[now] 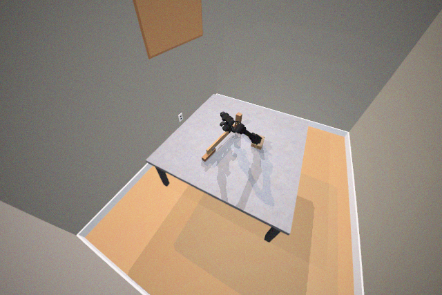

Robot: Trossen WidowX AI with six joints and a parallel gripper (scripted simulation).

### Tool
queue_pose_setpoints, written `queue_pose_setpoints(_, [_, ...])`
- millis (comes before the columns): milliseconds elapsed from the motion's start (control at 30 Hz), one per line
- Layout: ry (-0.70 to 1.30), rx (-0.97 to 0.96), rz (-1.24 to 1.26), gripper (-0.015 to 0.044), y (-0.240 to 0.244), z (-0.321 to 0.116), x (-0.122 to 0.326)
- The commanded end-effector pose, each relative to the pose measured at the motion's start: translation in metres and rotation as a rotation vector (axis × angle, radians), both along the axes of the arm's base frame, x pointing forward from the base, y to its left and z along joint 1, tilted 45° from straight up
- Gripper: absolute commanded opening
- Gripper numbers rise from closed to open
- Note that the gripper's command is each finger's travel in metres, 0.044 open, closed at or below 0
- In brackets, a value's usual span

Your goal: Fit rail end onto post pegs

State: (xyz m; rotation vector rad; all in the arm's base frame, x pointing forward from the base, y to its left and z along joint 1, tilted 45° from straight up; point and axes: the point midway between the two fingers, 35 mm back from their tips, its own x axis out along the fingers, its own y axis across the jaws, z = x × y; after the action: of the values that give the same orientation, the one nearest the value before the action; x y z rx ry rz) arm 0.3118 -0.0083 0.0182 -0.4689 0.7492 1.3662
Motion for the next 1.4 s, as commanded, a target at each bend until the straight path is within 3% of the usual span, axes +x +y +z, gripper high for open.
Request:
queue_pose_setpoints(0, [-0.008, 0.004, -0.009, 0.0000, -0.0035, 0.0028, 0.0016])
queue_pose_setpoints(1367, [-0.008, 0.005, -0.009, 0.0000, 0.0004, -0.0006, -0.0001])
